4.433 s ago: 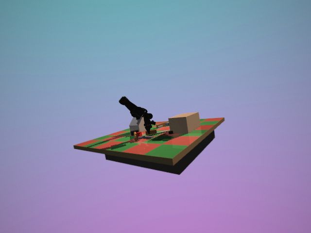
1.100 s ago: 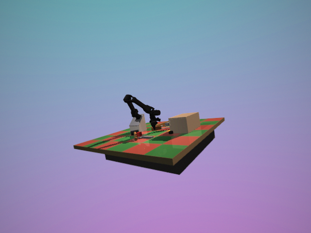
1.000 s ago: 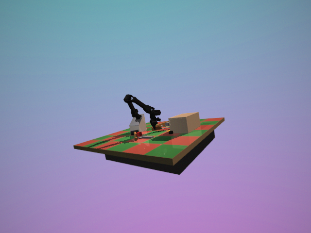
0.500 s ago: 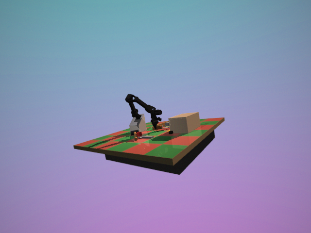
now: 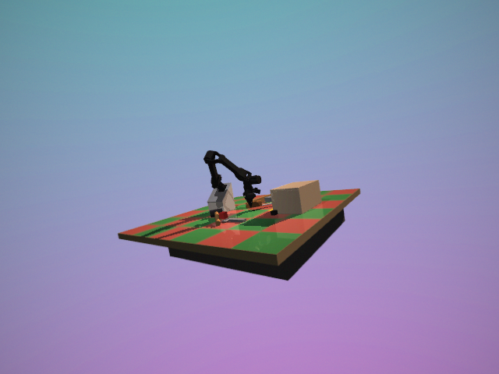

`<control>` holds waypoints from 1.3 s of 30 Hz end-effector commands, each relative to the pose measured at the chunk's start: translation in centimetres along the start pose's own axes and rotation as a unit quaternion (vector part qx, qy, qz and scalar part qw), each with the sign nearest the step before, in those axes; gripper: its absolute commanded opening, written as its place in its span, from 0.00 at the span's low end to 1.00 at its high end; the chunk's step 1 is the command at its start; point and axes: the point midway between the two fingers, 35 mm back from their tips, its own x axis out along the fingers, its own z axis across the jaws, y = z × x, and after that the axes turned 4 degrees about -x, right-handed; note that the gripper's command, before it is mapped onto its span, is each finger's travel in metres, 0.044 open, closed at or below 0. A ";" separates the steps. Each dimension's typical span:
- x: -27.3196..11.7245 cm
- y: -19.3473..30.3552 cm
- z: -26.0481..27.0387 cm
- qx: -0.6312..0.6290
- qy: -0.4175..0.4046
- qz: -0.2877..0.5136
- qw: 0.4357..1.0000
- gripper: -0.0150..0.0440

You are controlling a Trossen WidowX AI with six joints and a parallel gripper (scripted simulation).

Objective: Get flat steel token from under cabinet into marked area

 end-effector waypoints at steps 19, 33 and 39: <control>-0.3 -2.3 2.4 0.001 0.002 -0.008 1.000 0.25; -0.4 -3.4 4.0 0.001 0.002 -0.009 1.000 0.25; -0.4 -3.9 4.6 0.001 0.002 -0.009 1.000 0.25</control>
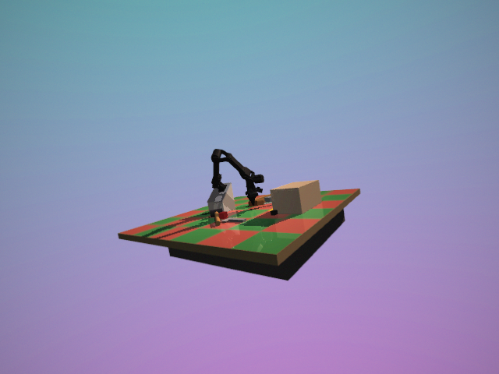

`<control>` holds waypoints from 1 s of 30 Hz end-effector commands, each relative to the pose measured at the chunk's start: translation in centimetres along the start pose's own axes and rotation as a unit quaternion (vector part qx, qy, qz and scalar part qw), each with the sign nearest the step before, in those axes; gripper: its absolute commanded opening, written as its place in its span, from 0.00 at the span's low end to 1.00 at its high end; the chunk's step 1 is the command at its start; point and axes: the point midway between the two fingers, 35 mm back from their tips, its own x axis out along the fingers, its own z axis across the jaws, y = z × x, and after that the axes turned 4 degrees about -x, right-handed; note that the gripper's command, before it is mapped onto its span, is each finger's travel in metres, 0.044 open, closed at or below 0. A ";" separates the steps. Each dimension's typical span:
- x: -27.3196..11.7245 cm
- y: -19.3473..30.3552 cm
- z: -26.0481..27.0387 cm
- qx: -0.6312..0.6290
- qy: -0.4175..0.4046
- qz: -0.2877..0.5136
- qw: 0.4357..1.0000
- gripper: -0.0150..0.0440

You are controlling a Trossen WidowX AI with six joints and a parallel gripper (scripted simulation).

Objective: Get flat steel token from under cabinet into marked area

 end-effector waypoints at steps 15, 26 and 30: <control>-0.4 -2.0 1.7 0.004 0.002 -0.011 1.000 0.25; -0.5 -2.8 2.9 0.004 0.001 -0.012 1.000 0.25; -0.5 -3.2 3.3 0.004 0.001 -0.012 1.000 0.25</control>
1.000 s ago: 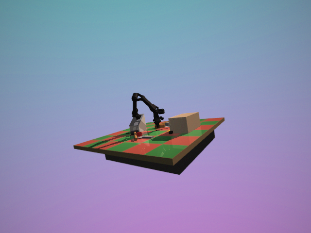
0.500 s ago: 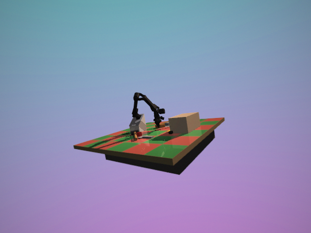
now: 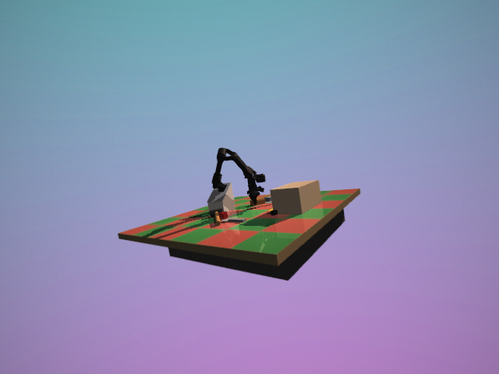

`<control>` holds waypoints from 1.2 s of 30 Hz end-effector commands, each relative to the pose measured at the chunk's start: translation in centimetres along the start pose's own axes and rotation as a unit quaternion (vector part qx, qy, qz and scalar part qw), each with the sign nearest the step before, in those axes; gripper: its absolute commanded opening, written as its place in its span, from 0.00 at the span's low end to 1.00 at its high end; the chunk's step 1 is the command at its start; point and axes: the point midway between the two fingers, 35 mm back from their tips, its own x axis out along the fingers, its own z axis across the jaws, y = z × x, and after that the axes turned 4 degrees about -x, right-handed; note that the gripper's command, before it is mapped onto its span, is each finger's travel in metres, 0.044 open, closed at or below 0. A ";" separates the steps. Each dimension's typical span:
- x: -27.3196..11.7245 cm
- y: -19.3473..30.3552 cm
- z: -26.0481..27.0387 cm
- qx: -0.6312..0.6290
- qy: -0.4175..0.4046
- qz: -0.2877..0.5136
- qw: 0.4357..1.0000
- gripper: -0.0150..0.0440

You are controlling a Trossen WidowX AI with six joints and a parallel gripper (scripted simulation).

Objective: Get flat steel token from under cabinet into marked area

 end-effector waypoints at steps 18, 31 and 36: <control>-0.5 -2.3 1.9 0.005 0.002 -0.012 1.000 0.25; -0.5 -3.3 3.2 0.005 0.001 -0.013 1.000 0.25; -0.6 -3.7 3.7 0.005 0.001 -0.013 1.000 0.25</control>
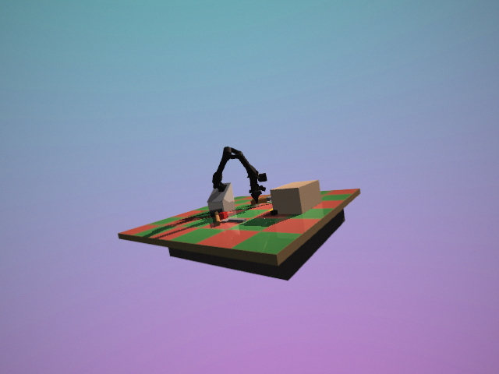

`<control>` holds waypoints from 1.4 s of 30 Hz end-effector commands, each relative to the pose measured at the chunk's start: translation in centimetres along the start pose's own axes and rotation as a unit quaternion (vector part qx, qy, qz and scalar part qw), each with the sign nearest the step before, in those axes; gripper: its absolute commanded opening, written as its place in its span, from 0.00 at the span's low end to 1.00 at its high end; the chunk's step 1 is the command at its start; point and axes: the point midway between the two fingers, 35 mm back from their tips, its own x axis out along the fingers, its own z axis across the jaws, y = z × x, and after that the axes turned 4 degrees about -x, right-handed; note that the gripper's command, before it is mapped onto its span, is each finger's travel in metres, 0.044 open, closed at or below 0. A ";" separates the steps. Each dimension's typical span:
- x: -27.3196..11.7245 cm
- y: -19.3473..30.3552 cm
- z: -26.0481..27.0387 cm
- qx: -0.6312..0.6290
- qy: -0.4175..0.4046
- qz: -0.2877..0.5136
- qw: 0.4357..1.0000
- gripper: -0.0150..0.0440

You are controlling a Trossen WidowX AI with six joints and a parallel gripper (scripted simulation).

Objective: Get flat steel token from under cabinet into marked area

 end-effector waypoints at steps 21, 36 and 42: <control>-0.6 -2.7 2.0 0.006 0.001 -0.013 1.000 0.25; -0.6 -4.0 3.4 0.006 0.001 -0.014 1.000 0.25; -0.7 -4.5 3.9 0.006 0.001 -0.014 1.000 0.25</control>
